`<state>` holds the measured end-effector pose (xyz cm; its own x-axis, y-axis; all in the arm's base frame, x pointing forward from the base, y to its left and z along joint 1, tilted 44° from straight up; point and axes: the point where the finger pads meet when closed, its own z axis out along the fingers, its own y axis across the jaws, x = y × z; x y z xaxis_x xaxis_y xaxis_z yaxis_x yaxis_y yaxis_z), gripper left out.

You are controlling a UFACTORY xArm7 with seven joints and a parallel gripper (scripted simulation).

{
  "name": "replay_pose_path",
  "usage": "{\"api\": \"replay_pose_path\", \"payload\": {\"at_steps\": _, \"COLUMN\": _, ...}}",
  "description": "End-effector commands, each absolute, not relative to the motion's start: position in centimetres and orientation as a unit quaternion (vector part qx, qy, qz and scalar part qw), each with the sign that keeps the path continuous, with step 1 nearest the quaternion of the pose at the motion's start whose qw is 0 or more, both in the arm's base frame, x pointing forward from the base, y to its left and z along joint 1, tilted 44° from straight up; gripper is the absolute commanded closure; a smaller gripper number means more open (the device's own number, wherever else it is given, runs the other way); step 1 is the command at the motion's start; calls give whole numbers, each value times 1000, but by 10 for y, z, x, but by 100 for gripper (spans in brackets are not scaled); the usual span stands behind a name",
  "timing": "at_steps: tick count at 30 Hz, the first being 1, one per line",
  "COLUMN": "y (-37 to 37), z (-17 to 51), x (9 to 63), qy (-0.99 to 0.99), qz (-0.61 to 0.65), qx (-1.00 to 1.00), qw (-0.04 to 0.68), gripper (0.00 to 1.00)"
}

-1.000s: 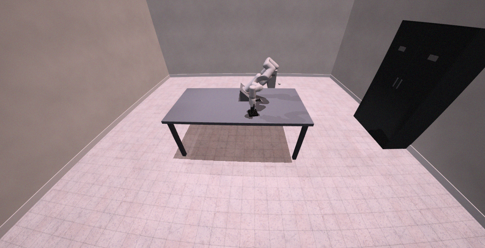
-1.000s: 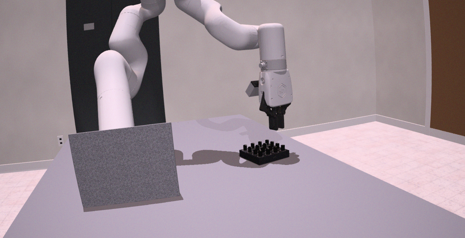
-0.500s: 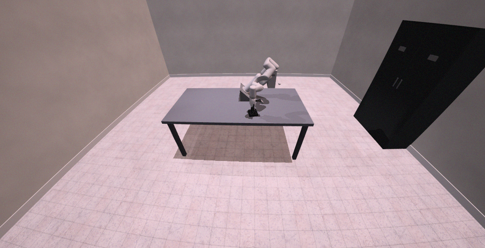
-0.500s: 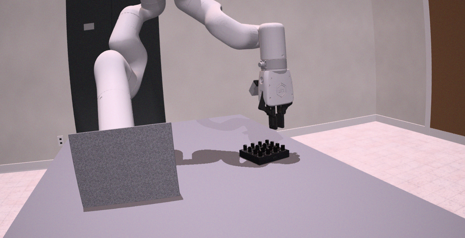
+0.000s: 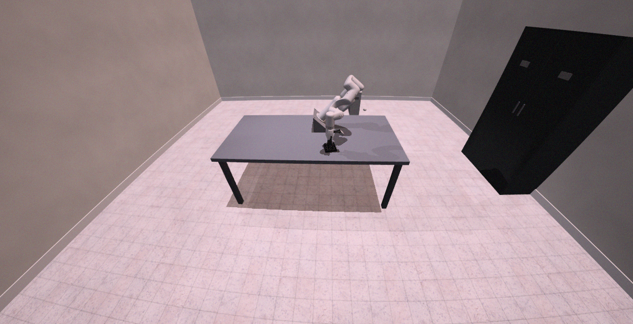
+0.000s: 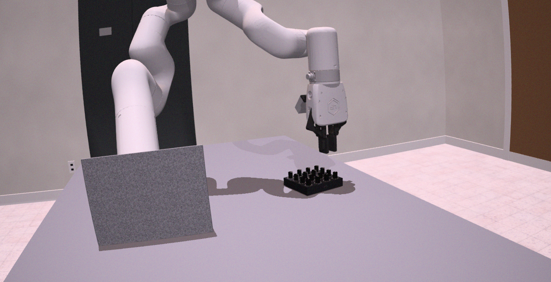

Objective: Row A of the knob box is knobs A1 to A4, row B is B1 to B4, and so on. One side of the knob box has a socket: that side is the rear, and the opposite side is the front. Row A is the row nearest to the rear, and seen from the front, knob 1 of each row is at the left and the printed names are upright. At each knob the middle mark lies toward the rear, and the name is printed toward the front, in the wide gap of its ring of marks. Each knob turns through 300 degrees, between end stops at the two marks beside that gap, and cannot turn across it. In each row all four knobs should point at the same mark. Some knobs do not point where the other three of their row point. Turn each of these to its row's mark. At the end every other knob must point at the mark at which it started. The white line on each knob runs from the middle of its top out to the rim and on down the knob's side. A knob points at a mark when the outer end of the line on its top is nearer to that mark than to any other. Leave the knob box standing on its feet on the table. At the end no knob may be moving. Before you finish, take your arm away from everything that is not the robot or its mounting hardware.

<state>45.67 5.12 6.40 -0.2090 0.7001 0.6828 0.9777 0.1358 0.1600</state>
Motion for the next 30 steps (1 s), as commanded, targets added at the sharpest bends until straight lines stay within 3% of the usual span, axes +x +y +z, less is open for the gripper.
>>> {"api": "replay_pose_path", "payload": {"at_steps": 1, "y": 49, "z": 65, "x": 458, "qy": -717, "qz": -301, "qx": -586, "qw": 229, "gripper": 81}}
{"api": "replay_pose_path", "payload": {"at_steps": 30, "y": 55, "z": 60, "x": 458, "qy": -717, "qz": -300, "qx": -586, "qw": 229, "gripper": 81}}
